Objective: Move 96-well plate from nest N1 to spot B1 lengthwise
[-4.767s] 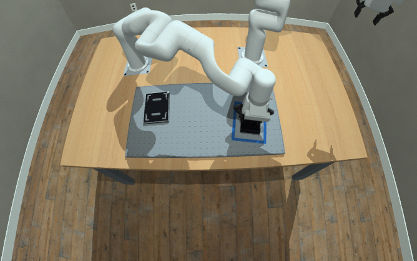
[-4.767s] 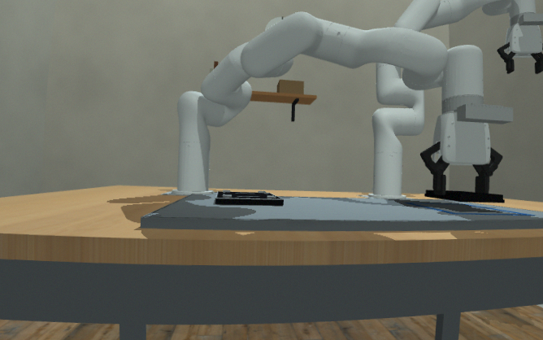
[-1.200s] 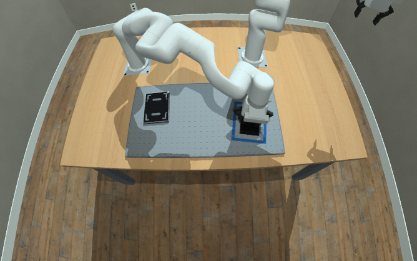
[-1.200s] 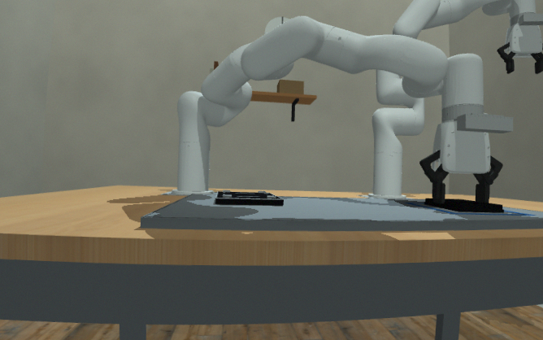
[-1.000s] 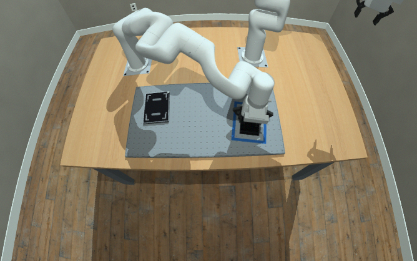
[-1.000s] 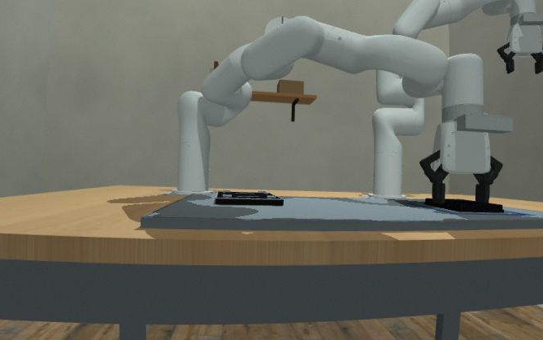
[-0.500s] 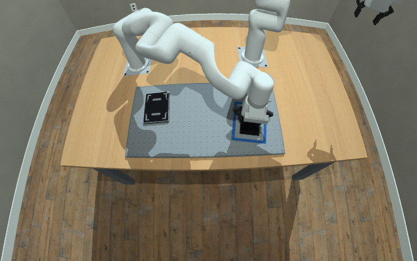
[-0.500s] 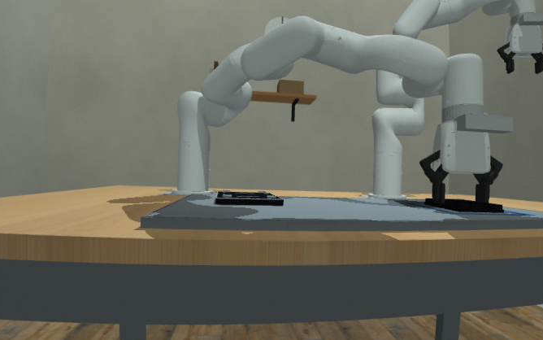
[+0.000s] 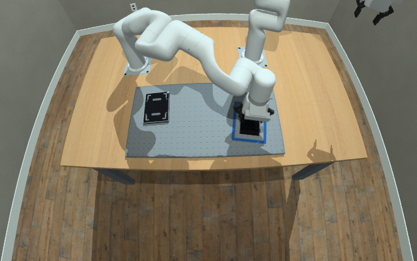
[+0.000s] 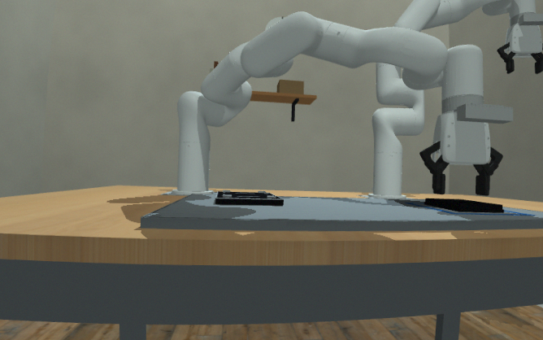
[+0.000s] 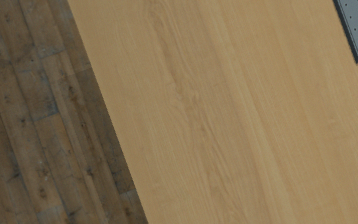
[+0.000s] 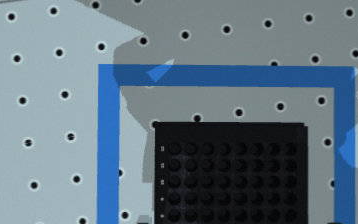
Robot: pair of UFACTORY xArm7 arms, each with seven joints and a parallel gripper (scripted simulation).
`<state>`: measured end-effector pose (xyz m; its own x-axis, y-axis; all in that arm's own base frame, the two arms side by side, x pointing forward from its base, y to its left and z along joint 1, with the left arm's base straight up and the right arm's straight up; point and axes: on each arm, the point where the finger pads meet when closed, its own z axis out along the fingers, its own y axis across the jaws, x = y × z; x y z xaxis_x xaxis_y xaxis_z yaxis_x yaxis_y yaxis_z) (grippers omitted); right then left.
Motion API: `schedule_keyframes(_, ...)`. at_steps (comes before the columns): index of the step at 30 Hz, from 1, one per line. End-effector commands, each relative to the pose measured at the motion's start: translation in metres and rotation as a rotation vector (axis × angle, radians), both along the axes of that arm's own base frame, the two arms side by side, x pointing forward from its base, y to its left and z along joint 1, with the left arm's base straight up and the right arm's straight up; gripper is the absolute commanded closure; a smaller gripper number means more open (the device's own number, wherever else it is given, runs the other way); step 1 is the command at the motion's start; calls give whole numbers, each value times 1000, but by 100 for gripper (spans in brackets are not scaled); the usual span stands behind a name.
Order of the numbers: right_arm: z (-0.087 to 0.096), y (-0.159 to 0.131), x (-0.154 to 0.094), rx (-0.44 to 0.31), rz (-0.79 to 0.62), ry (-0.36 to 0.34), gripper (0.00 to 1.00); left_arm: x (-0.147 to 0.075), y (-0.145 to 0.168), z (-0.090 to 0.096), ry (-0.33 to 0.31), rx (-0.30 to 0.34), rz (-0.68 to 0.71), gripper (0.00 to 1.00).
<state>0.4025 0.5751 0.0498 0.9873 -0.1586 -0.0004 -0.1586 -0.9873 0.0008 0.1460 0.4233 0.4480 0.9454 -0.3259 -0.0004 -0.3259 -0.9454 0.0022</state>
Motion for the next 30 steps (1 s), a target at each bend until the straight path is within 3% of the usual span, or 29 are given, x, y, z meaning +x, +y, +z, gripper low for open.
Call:
schedule_keyframes(1, 17, 1, 1, 5, 0, -3, 0, 0, 0, 1, -1, 3, 0, 0)
schedule_keyframes(25, 75, 1, 1, 5, 0, -3, 0, 0, 0, 1, -1, 3, 0, 0)
schedule_keyframes(30, 75, 1, 1, 5, 0, -3, 0, 0, 0, 1, -1, 3, 0, 0)
